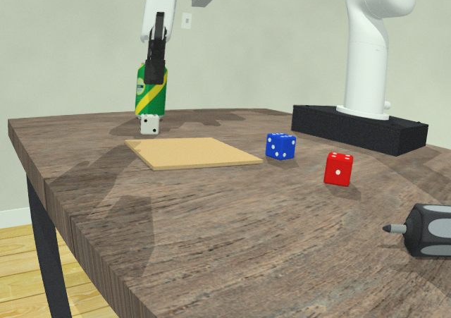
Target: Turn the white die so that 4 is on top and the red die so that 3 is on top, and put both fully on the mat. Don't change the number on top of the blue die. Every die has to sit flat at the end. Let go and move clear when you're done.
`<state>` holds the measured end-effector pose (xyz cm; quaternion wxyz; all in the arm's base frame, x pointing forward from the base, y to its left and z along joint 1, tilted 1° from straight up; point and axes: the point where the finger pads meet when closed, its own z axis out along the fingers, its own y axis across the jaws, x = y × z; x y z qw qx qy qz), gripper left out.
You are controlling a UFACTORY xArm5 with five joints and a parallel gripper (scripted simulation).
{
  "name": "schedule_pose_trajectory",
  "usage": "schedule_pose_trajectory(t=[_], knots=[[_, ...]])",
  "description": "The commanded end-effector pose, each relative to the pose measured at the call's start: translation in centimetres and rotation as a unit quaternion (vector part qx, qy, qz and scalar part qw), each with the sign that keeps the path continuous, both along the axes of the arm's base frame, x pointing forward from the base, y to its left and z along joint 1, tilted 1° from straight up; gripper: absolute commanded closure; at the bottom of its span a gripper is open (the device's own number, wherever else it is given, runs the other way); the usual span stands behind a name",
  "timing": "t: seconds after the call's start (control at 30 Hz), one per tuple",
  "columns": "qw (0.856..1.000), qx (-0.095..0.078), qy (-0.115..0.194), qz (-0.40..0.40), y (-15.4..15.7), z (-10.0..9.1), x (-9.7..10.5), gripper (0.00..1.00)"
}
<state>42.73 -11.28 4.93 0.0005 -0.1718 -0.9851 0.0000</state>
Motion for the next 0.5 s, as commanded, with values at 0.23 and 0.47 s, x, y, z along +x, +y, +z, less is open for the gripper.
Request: schedule_pose_trajectory(t=[0.23,0.47], knots=[[1.000,0.000,-0.002,0.000,0.0,-1.0,0.1,0.53],[1.000,0.000,-0.002,0.000,0.0,-2.2,0.2,0.53]])
